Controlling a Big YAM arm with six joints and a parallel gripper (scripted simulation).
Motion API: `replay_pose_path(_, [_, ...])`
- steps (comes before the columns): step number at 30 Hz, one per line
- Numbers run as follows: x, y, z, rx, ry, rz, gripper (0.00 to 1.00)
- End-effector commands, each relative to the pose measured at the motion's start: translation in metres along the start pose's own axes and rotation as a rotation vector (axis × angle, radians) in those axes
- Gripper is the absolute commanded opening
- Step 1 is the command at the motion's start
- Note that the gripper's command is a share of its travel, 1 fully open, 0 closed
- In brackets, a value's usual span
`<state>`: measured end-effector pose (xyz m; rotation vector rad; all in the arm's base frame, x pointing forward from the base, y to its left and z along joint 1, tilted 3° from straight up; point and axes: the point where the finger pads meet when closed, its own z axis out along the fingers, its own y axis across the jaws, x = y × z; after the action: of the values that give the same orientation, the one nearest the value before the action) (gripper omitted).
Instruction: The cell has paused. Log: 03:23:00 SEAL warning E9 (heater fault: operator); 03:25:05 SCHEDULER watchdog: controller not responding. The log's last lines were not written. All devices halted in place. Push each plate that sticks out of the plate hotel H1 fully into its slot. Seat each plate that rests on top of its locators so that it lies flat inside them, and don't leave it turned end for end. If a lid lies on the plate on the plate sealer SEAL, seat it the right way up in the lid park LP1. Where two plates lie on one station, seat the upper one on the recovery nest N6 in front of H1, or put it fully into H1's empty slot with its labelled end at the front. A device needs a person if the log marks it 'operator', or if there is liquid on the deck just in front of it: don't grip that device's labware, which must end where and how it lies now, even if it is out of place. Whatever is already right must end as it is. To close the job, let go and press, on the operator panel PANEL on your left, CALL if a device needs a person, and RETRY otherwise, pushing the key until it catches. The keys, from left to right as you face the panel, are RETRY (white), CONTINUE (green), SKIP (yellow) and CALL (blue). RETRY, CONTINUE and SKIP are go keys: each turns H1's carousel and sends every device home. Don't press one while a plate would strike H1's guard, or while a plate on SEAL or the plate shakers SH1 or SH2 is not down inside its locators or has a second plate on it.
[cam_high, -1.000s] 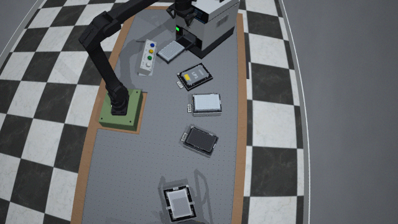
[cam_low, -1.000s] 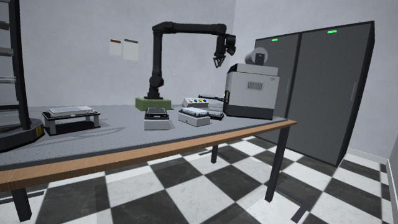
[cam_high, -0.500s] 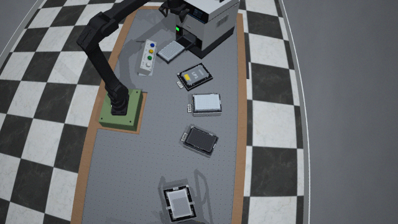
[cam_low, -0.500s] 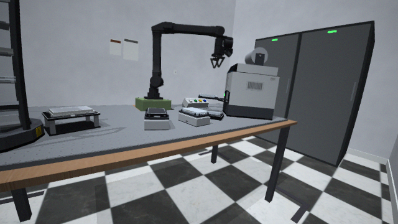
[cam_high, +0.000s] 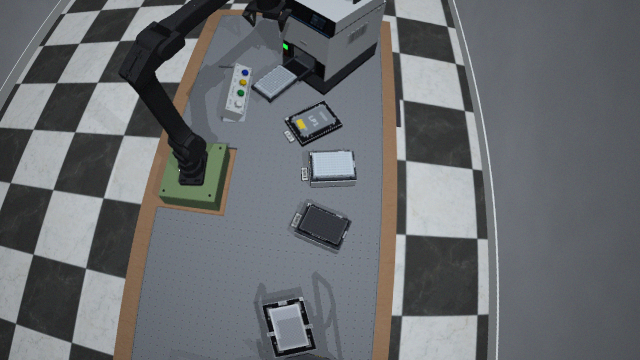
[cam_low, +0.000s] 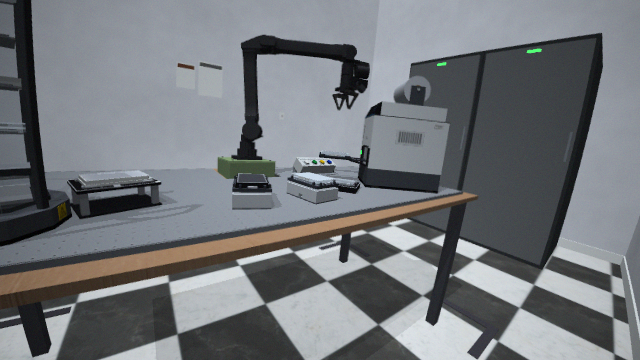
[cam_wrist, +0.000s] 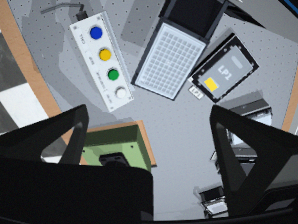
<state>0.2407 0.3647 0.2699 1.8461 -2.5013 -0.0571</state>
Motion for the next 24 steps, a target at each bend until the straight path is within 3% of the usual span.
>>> replay_pose_path(1, [-0.003, 0.018, -0.008, 0.009, -0.040, 0.000, 1.00])
replay_pose_path(24, [-0.006, 0.087, -0.008, 0.003, -0.040, 0.000, 1.00])
